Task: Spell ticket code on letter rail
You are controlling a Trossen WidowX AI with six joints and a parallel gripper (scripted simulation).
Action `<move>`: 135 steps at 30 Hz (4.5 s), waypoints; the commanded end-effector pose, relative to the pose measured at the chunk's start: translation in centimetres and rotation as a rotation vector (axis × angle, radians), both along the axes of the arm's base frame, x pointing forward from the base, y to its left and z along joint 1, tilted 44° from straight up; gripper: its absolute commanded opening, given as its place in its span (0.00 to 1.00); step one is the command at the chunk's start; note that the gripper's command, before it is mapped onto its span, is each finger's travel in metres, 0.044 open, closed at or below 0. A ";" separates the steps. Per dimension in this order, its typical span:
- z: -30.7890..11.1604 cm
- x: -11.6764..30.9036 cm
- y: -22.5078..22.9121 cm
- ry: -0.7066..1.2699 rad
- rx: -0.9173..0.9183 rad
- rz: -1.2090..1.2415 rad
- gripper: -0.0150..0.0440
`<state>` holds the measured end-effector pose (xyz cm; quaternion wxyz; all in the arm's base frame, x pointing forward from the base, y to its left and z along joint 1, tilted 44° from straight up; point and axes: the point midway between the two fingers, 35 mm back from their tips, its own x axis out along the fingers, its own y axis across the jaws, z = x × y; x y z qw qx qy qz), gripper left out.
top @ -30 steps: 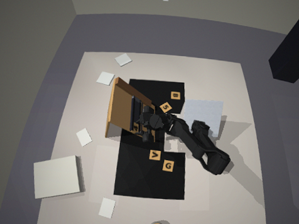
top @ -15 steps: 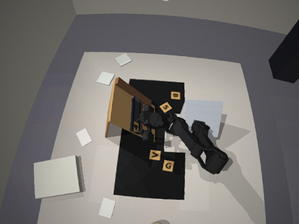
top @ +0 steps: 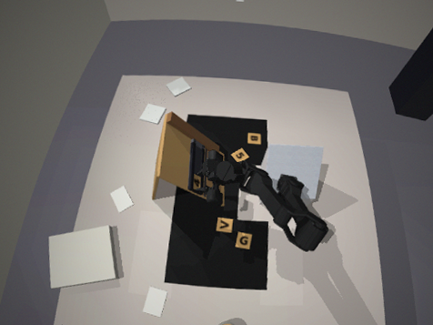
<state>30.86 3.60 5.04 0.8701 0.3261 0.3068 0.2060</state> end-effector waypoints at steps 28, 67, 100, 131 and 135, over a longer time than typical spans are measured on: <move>-1.0 0.3 -1.0 -0.004 -0.002 0.004 0.25; -2.2 0.6 -2.3 -0.004 -0.003 0.004 0.25; -3.3 0.8 -3.4 -0.005 -0.004 0.004 0.25; -4.4 1.1 -4.6 -0.005 -0.005 0.004 0.25; -4.5 1.2 -4.7 -0.005 -0.005 0.004 0.25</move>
